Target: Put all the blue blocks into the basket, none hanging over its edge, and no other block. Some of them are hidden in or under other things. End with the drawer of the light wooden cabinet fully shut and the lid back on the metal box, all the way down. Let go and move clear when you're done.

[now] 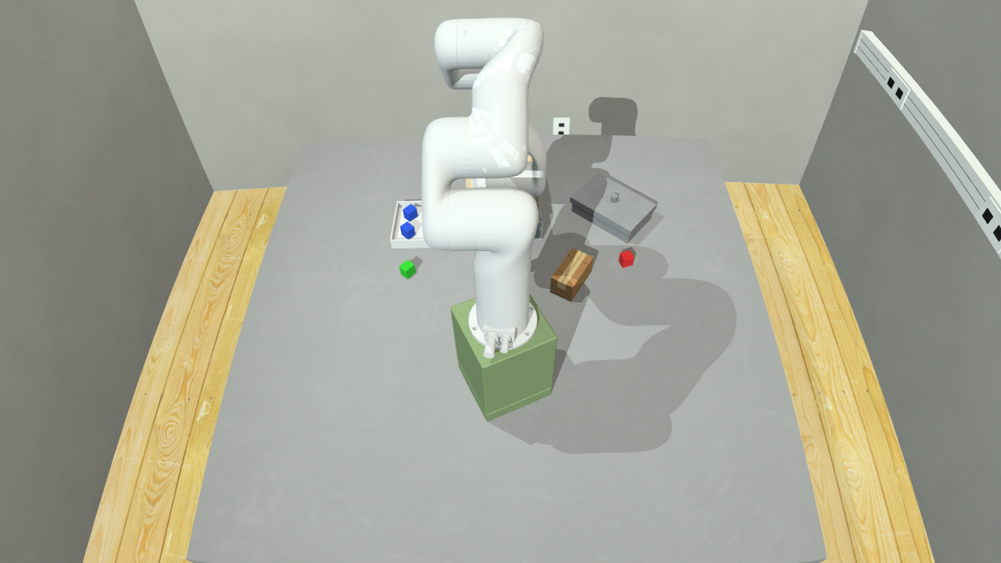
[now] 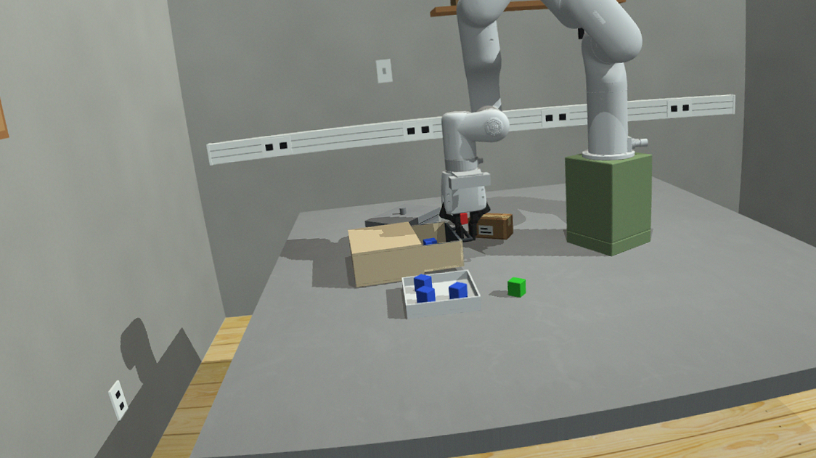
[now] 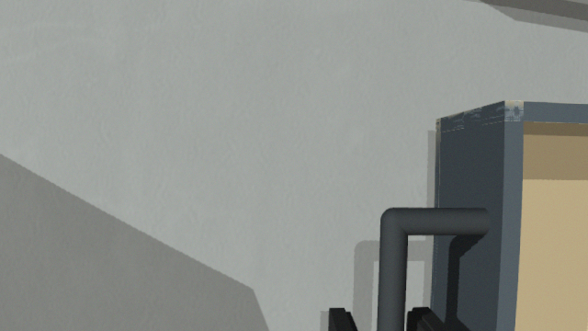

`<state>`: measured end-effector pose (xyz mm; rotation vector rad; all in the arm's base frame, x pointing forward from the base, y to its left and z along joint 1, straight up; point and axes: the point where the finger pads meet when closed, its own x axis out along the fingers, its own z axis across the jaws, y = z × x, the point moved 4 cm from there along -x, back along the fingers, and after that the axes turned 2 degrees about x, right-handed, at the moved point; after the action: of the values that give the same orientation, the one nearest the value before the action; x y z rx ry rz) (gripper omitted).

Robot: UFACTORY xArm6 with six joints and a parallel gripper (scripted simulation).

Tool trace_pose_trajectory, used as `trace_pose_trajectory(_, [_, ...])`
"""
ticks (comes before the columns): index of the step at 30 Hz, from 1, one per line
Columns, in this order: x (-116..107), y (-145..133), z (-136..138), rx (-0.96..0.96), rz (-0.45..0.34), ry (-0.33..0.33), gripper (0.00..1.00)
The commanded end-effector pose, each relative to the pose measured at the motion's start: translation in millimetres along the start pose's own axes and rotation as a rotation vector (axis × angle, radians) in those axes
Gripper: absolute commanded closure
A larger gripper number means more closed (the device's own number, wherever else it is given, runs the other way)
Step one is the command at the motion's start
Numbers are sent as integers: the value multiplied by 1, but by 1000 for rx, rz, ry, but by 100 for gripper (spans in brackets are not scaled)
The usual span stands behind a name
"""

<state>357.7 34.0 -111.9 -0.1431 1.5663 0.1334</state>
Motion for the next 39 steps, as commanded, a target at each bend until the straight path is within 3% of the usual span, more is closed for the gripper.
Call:
trace_pose_trajectory(1, [-3, 0, 1, 0, 0, -3, 76])
trace_pose_trajectory(29, [-39, 0, 1, 0, 0, -3, 76])
trace_pose_trajectory(39, [-92, 0, 1, 0, 0, -3, 76])
